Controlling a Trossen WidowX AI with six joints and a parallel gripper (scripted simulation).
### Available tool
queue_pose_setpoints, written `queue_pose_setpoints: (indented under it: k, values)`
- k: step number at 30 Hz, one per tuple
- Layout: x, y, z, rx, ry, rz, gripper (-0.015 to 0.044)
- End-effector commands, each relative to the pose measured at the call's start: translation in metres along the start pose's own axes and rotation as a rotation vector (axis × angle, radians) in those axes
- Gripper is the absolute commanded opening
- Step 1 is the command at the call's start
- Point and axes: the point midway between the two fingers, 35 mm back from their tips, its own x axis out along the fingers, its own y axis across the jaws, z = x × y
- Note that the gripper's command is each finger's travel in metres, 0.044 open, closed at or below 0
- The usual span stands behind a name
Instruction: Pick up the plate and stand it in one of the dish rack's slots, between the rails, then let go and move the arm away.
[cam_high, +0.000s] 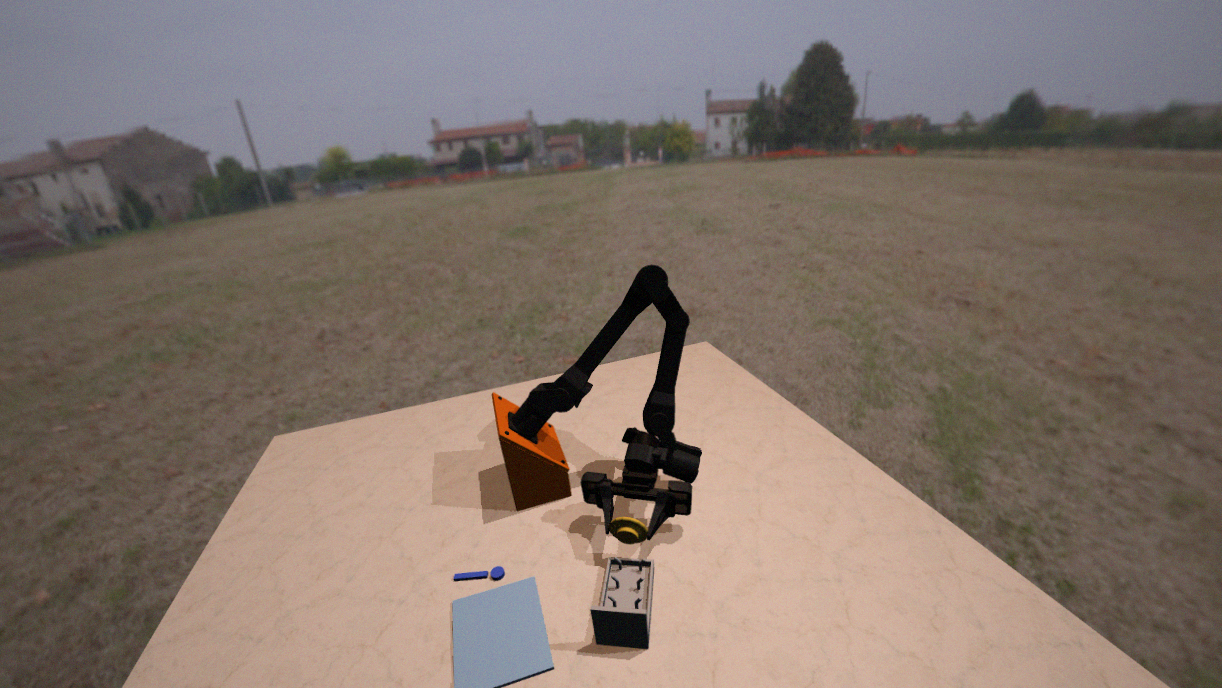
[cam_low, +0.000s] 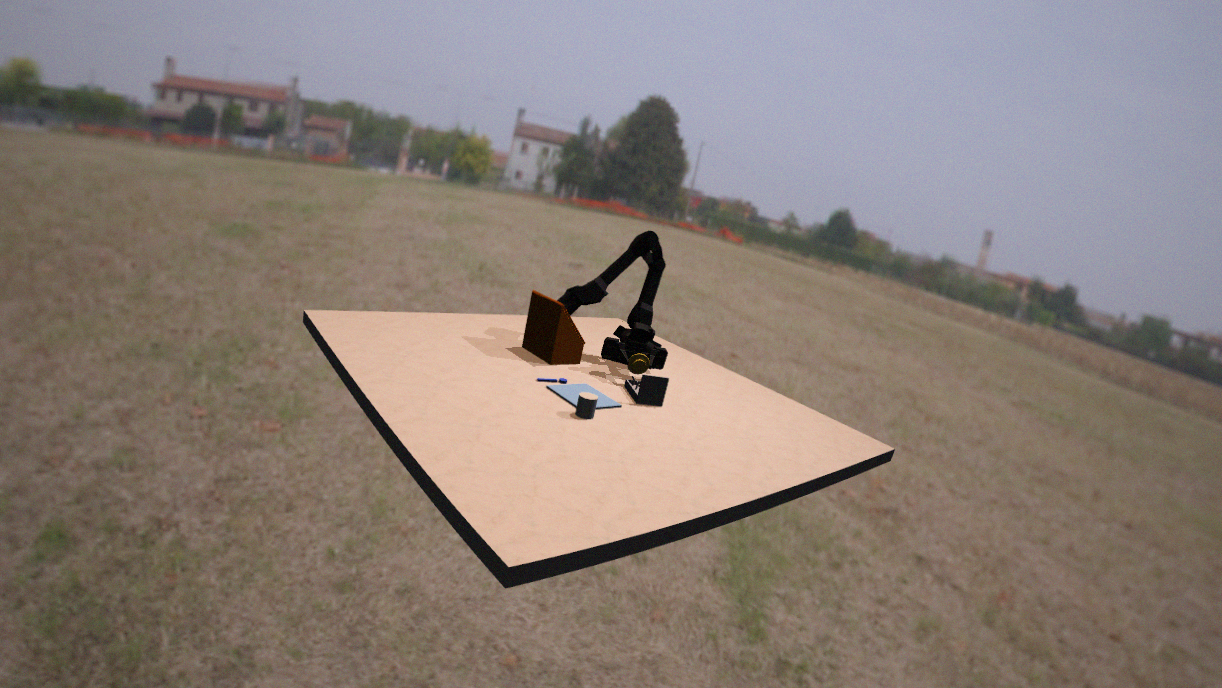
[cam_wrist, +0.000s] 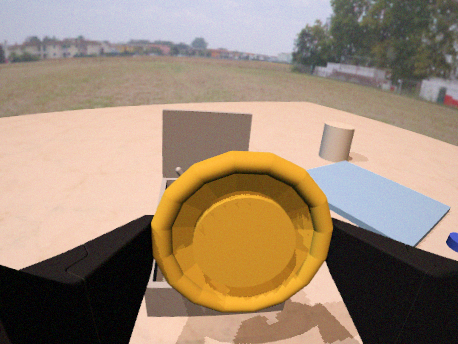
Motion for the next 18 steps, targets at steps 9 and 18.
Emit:
queue_pose_setpoints:
  k: [9, 18]
  values:
    - [-0.010, 0.003, 0.000, 0.017, -0.036, 0.082, 0.0000]
    - [0.002, 0.003, 0.002, 0.011, -0.032, 0.075, 0.0000]
